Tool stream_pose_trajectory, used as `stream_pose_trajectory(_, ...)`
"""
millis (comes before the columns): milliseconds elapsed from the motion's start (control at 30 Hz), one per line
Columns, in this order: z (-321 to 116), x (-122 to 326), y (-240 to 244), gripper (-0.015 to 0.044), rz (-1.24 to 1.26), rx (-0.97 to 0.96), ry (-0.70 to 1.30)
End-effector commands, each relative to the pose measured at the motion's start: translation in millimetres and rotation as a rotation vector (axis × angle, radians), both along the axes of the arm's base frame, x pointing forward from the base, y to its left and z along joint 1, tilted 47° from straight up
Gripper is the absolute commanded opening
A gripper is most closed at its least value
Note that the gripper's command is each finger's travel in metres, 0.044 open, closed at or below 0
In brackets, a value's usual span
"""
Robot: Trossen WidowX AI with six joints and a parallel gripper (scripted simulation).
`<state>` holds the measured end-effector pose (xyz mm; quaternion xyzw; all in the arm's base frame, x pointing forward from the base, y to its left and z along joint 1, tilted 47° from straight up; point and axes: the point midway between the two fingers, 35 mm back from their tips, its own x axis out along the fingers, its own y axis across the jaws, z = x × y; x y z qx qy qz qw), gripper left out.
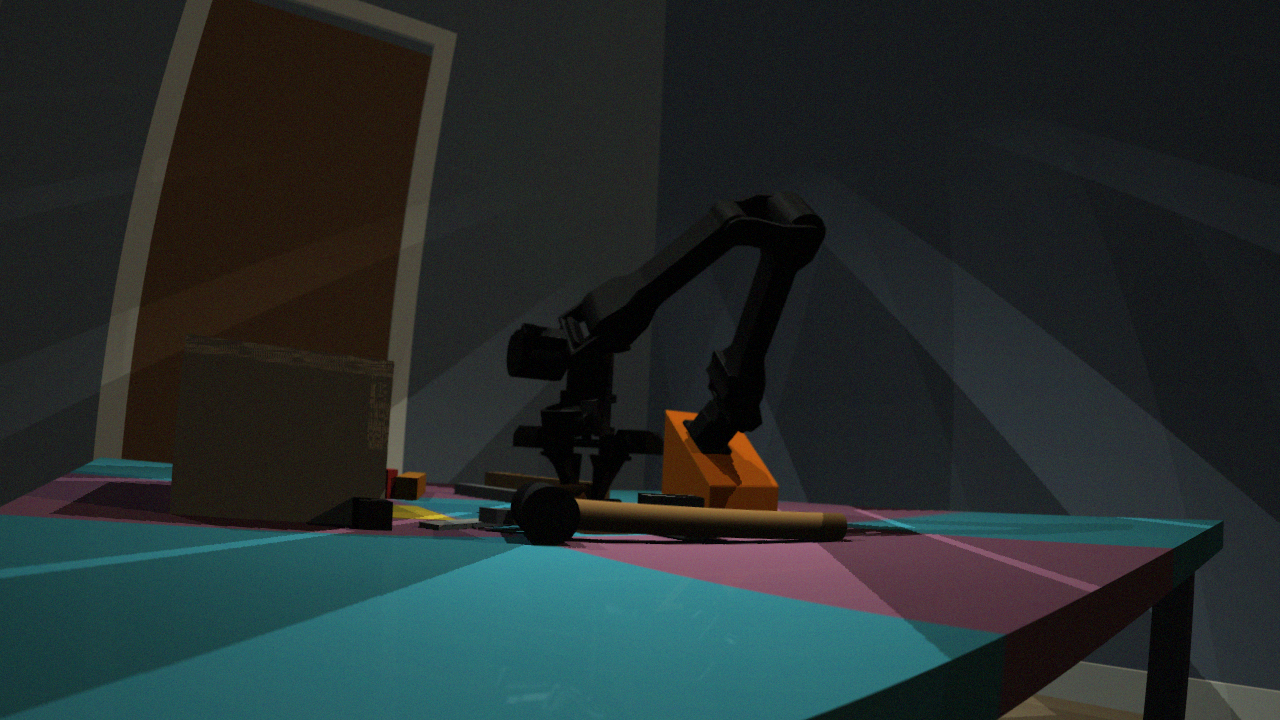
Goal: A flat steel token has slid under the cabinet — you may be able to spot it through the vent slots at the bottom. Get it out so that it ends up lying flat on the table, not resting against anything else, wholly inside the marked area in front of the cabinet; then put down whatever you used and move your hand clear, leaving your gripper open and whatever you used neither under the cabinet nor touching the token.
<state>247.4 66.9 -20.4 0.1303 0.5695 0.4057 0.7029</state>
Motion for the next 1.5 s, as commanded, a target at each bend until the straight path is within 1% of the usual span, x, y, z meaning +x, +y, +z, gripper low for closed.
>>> stream_pose_trajectory(0,4,0,3,0.0000,0.007,0.009,-0.014)
stream_pose_trajectory(1467,22,-4,20,0.0000,0.007,0.010,-0.014)
